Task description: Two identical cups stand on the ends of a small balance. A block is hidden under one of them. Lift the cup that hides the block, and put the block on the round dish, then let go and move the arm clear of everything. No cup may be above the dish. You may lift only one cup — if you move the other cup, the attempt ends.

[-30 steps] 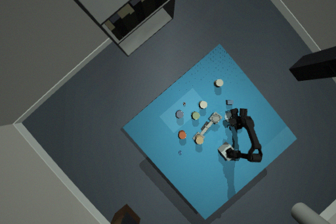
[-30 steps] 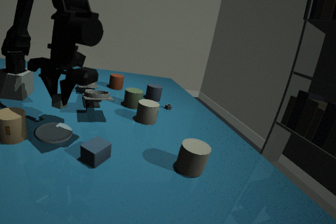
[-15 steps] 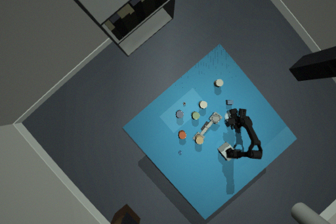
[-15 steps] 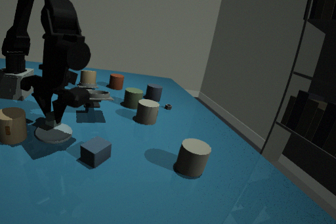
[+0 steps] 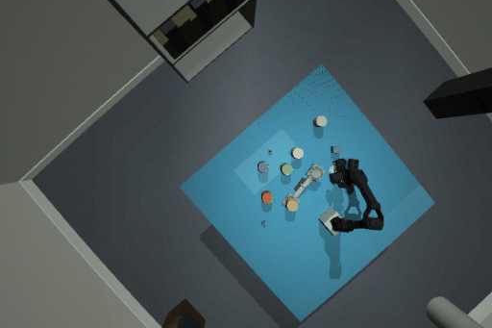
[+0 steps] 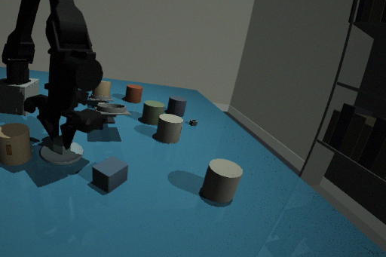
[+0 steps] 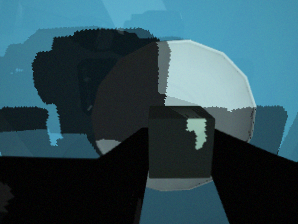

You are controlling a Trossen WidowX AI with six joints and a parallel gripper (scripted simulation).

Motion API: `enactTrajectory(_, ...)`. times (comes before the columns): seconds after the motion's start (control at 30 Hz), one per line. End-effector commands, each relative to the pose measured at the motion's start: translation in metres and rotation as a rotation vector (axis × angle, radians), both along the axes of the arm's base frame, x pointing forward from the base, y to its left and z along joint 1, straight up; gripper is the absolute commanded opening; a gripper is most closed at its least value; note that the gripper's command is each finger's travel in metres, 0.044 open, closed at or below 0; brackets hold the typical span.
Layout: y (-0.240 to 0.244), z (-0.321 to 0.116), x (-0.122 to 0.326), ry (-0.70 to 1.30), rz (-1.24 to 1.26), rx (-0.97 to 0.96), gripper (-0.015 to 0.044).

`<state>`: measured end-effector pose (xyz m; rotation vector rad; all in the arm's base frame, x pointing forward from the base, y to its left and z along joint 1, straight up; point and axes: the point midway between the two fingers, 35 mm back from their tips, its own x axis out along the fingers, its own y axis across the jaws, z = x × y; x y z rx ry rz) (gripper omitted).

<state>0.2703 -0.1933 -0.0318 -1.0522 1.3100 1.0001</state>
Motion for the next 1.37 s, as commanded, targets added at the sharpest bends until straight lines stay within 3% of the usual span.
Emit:
enactTrajectory(0.0, 0.0, -0.005, 0.0, 0.0, 0.005, 0.001, 0.0)
enactTrajectory(0.57, 0.0, 0.009, 0.0, 0.001, 0.001, 0.001, 0.044)
enactTrajectory(0.67, 0.001, 0.048, -0.001, 0.0, 0.004, 0.001, 0.044)
enactTrajectory(0.83, 0.001, 0.06, -0.001, -0.001, 0.003, 0.0, 0.044)
enactTrajectory(0.97, 0.003, 0.101, -0.003, -0.009, 0.0, -0.006, 0.044)
enactTrajectory(1.33, 0.003, 0.103, -0.004, -0.009, 0.0, -0.006, 0.044)
